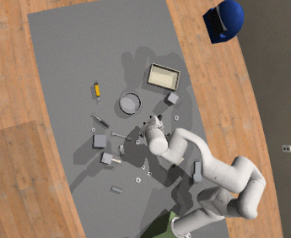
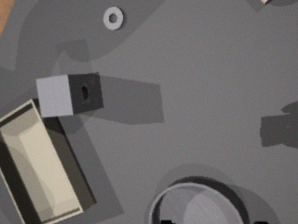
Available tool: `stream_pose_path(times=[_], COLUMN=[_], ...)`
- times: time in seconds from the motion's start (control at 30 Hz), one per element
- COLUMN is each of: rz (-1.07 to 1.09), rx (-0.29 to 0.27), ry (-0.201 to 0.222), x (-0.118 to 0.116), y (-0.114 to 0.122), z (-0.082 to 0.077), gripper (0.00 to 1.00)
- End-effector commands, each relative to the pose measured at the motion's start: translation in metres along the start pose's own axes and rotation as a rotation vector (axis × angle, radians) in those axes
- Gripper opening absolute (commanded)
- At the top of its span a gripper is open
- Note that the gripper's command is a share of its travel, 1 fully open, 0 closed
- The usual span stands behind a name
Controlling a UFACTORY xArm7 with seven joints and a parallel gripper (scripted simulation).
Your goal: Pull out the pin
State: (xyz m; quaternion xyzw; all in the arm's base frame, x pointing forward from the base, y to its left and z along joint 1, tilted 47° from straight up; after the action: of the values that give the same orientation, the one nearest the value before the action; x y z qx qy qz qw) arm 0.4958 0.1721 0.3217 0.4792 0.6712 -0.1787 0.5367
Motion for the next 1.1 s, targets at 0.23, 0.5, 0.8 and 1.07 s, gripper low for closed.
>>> stream_pose_path(times=[0.23,0.5,0.8,1.07], rz=[-0.022,0.003,0.003,0.002], rx=[-0.003,0.051,0.051,0.051], ry=[-0.018,0.020,0.020,0.020], x=[-0.014,-0.013,-0.013,-0.013], y=[0.003,-0.007,-0.007,-0.007], z=[-0.001,0.003,0.003,0.003], gripper=[0.43,0.43,0.43,0.43])
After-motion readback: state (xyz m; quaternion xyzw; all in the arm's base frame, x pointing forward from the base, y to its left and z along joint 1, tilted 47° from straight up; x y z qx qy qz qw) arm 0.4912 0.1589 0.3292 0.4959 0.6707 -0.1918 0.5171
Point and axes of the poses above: the point where the finger pads meet when closed, its own z axis out along the fingers, its own x axis across the jaws, y = z × x, the point moved 7 cm from there along -z, back along the fingers, and after that the axes turned 14 degrees about z, right-handed, at the moved point
